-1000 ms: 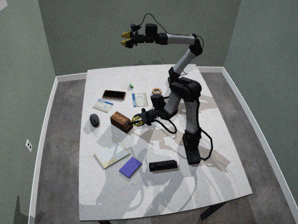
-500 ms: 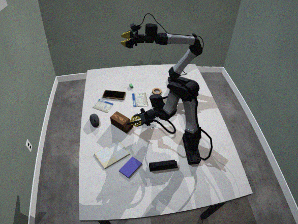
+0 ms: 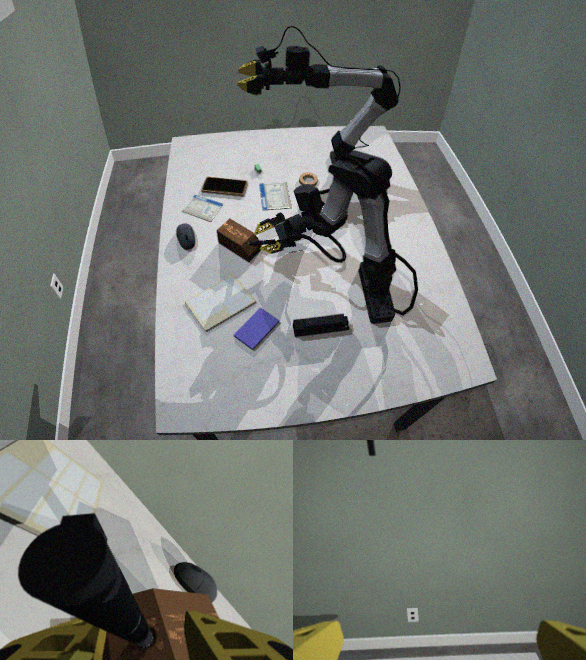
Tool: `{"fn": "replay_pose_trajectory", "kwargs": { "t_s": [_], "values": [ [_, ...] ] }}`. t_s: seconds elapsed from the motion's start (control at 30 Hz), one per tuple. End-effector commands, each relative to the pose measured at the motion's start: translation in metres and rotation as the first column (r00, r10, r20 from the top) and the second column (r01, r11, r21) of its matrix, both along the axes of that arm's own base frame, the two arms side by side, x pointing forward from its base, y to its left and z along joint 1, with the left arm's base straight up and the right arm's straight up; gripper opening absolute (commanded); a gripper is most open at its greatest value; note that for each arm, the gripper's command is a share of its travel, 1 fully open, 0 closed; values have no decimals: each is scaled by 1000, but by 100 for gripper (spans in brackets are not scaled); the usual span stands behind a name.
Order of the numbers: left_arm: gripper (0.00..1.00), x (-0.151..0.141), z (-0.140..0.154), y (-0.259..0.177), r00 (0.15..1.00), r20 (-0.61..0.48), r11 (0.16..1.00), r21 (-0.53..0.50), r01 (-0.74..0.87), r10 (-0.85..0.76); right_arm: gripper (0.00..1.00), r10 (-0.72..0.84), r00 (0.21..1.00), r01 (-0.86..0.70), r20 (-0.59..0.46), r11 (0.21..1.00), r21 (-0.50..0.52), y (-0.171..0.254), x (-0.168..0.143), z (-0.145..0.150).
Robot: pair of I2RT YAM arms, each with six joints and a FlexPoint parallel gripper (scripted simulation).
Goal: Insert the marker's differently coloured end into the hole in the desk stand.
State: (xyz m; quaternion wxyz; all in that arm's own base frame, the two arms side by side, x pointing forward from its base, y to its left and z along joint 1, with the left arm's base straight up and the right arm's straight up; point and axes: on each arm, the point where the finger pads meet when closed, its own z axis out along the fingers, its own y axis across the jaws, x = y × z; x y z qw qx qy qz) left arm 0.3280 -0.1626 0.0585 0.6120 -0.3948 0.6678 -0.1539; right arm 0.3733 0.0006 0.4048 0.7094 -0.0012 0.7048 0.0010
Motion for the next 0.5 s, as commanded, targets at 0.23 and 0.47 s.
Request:
{"fn": "replay_pose_trajectory", "kwargs": {
  "t_s": [0.23,0.47],
  "values": [
    [45,0,6,-3,1000,5,1000,0,9,-9,100,-2,1000,2,30,1000,-7,-1,-2,13],
    [45,-3,9,-9,1000,22,1000,-27,-10,11,100,-2,1000,2,30,1000,-7,-1,-2,13]
  ]
}}
